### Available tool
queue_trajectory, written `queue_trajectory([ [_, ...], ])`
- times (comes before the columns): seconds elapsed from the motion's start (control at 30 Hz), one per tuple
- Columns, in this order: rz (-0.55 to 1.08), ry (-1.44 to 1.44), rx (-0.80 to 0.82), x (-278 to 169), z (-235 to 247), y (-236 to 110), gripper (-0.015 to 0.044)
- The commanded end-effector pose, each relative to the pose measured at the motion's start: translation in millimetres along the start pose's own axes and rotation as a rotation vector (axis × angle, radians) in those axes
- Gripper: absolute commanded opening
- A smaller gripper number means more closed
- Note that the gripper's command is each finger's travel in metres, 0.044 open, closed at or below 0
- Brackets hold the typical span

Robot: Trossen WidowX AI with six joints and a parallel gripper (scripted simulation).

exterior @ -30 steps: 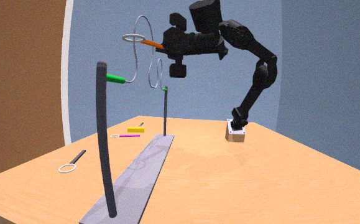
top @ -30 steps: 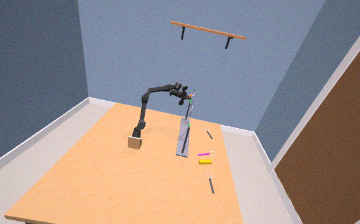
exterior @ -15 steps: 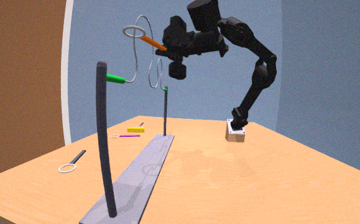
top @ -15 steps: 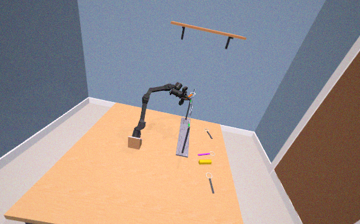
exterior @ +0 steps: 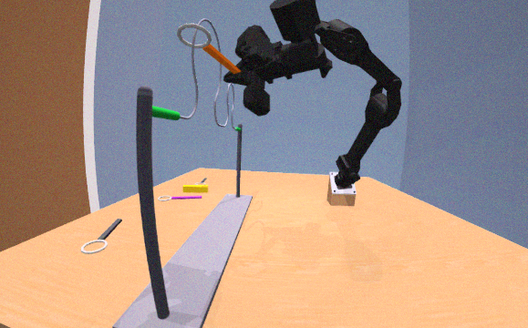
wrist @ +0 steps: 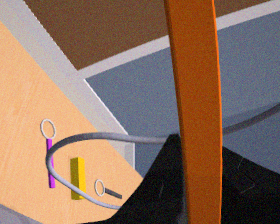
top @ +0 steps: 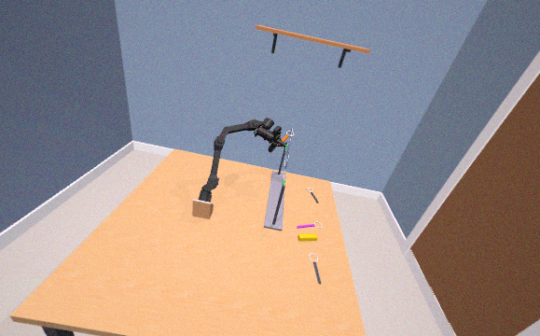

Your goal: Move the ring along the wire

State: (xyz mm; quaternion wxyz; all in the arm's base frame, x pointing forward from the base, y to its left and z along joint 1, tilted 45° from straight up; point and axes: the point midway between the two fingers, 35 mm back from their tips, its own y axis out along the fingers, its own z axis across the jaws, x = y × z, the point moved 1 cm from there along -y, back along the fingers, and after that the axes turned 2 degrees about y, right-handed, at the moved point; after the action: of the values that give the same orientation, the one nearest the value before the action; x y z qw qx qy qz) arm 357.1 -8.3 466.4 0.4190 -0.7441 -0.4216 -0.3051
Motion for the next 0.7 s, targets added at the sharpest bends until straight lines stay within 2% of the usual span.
queue_trajectory([
  [0.0, -0.004, 0.053, 0.02, 0.6, -0.4, -0.5, -0.015],
  [0.67, -0.013, 0.278, 0.14, 1.6, 8.9, -0.3, -0.015],
])
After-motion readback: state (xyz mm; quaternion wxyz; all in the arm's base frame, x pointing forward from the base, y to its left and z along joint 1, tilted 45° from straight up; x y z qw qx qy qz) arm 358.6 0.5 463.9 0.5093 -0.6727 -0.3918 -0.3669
